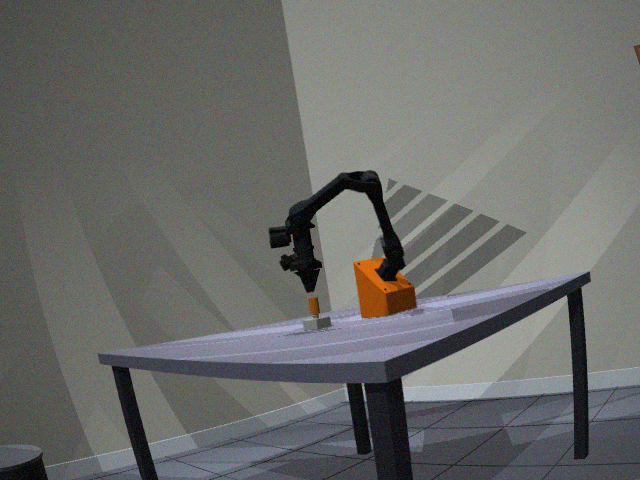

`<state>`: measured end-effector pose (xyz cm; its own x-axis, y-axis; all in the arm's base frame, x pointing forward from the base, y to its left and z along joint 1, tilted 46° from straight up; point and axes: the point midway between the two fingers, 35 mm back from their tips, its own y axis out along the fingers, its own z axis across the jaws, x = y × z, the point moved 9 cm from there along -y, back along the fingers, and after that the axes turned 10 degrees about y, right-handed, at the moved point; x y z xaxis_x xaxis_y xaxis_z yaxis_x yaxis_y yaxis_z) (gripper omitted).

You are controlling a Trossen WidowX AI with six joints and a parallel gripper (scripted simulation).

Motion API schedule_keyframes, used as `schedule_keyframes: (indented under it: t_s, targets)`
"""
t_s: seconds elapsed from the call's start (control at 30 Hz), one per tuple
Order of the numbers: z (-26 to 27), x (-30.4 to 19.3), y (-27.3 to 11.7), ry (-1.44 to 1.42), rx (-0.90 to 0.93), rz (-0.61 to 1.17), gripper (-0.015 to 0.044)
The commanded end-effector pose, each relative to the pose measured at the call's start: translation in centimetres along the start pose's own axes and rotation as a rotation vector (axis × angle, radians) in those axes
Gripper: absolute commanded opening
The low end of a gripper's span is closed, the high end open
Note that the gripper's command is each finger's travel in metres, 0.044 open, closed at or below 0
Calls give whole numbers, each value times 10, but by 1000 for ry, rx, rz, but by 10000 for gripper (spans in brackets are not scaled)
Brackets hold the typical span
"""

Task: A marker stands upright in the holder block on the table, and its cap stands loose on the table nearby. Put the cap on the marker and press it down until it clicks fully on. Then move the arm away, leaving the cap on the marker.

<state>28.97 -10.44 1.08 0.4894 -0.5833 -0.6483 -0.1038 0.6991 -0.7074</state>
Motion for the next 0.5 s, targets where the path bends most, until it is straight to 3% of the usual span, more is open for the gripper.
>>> schedule_keyframes:
  t_s: [0.0,0.17,0.47]
  targets:
    - [0,-3,-7,-578,-8,3,125]
    - [1,-5,-11,-1001,-7,5,0]
    - [1,-5,-11,-1017,-7,5,0]
